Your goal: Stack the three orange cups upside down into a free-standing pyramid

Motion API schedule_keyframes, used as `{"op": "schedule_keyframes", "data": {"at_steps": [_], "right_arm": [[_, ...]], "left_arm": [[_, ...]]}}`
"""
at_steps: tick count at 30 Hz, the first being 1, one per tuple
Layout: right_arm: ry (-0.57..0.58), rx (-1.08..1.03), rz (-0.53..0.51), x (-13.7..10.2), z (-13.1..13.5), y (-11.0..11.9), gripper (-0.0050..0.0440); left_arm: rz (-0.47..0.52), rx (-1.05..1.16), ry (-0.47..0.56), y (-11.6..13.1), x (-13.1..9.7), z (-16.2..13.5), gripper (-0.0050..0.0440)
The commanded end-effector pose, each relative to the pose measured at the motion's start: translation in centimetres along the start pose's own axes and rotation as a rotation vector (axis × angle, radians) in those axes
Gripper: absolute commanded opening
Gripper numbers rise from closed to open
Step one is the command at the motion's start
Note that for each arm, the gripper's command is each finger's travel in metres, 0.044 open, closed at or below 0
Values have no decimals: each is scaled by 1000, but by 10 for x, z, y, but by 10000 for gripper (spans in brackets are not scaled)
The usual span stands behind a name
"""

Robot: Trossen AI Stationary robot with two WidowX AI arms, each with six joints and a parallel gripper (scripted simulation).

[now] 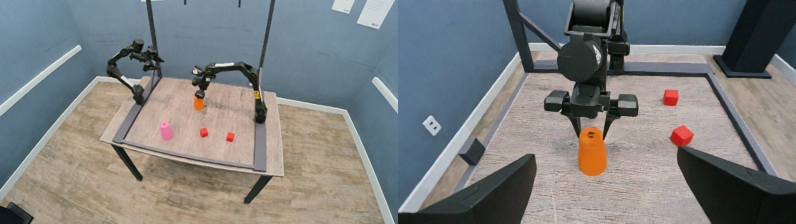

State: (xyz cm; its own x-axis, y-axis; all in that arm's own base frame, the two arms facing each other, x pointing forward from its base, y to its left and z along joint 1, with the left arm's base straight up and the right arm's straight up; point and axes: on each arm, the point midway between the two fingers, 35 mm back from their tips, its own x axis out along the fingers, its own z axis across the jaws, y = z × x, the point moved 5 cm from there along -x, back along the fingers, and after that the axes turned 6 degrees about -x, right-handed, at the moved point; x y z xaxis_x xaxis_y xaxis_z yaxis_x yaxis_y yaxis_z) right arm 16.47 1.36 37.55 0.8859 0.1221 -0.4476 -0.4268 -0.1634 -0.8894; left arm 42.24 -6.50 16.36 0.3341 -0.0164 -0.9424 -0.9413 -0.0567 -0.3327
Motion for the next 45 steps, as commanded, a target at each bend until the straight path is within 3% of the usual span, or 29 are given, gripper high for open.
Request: {"op": "schedule_keyframes", "data": {"at_steps": [1, 3, 4, 8, 26, 45], "right_arm": [[-3, -5, -23, -5, 1, -4, 400], [-3, -5, -23, -5, 1, -4, 400], [-3, -5, -23, -5, 1, -4, 400], [-3, -5, -23, -5, 1, -4, 400], [-3, -5, -23, -5, 1, -4, 400], [-3, -5, -23, -5, 1, -4, 400]], "left_arm": [[-44, -6, 7, -5, -15, 0, 144], [-44, -6, 7, -5, -15, 0, 144], [-48, -6, 8, -4, -17, 0, 120], [-60, -6, 11, -8, -22, -1, 215], [-43, -5, 7, -20, -52, -2, 215], [-36, -7, 5, -37, -104, -4, 215]]}}
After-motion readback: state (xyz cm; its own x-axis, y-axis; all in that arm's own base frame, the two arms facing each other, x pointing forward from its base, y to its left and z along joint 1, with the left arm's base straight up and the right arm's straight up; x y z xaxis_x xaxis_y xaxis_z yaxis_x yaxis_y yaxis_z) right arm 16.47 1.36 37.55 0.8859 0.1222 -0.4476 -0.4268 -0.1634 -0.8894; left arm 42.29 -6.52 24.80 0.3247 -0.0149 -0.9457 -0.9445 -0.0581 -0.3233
